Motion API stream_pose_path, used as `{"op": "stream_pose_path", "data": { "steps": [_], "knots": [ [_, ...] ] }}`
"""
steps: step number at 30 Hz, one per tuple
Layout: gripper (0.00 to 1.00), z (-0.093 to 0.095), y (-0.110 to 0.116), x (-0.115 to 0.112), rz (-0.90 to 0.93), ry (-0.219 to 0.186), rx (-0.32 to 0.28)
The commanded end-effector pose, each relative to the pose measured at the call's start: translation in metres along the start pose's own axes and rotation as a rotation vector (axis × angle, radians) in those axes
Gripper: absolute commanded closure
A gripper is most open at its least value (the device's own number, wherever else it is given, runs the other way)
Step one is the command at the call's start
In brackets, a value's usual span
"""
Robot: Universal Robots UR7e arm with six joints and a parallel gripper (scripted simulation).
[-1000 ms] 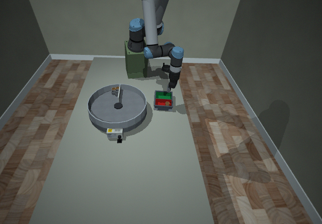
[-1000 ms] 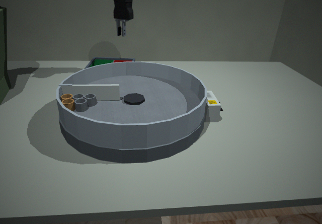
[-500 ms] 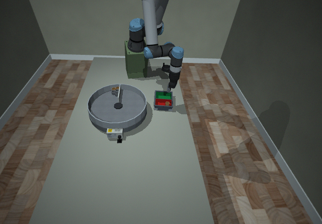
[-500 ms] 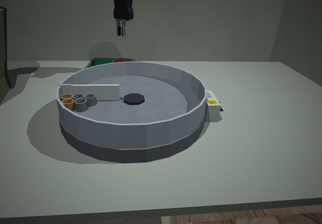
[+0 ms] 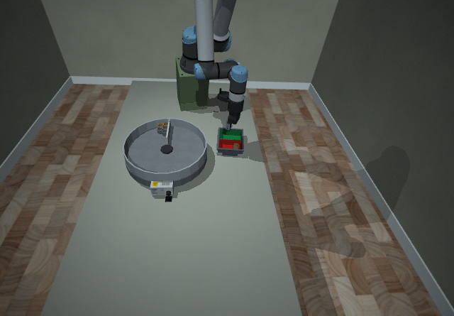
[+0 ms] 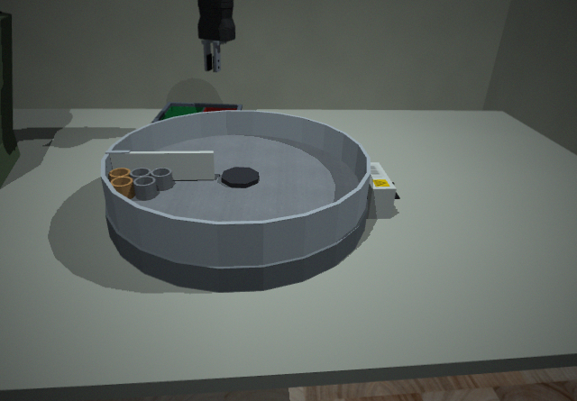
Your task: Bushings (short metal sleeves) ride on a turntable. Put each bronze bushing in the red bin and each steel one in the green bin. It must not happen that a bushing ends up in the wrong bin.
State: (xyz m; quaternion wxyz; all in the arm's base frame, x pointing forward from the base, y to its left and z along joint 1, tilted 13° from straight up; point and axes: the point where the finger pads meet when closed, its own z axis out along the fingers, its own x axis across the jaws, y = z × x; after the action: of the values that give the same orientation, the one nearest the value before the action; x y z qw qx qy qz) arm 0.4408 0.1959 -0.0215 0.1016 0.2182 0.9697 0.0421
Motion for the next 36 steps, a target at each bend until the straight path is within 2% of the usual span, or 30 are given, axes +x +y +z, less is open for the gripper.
{"op": "stream_pose_path", "data": {
  "steps": [1, 3, 4, 5, 10, 15, 19, 22, 24, 26, 29, 33, 36],
  "knots": [
    [0.6, 0.002, -0.029, -0.009, -0.004, -0.001, -0.004],
    [0.6, 0.004, -0.05, -0.015, -0.007, -0.001, -0.004],
    [0.6, 0.004, -0.051, -0.015, -0.007, -0.001, -0.004],
    [0.6, 0.005, -0.062, -0.018, -0.008, -0.001, -0.004],
    [0.6, 0.005, -0.062, -0.018, -0.008, -0.001, -0.004],
    [0.6, 0.009, -0.114, -0.033, -0.014, -0.001, -0.004],
    [0.6, 0.009, -0.118, -0.034, -0.014, -0.001, -0.004],
    [0.6, 0.012, -0.152, -0.044, -0.018, -0.001, -0.004],
    [0.6, 0.012, -0.152, -0.044, -0.018, -0.001, -0.004],
    [0.6, 0.014, -0.174, -0.05, -0.021, -0.001, -0.004],
    [0.6, 0.014, -0.174, -0.05, -0.021, -0.001, -0.004],
    [0.6, 0.018, -0.217, -0.062, -0.025, -0.001, -0.004],
    [0.6, 0.019, -0.23, -0.065, -0.027, -0.001, -0.004]
  ]
}}
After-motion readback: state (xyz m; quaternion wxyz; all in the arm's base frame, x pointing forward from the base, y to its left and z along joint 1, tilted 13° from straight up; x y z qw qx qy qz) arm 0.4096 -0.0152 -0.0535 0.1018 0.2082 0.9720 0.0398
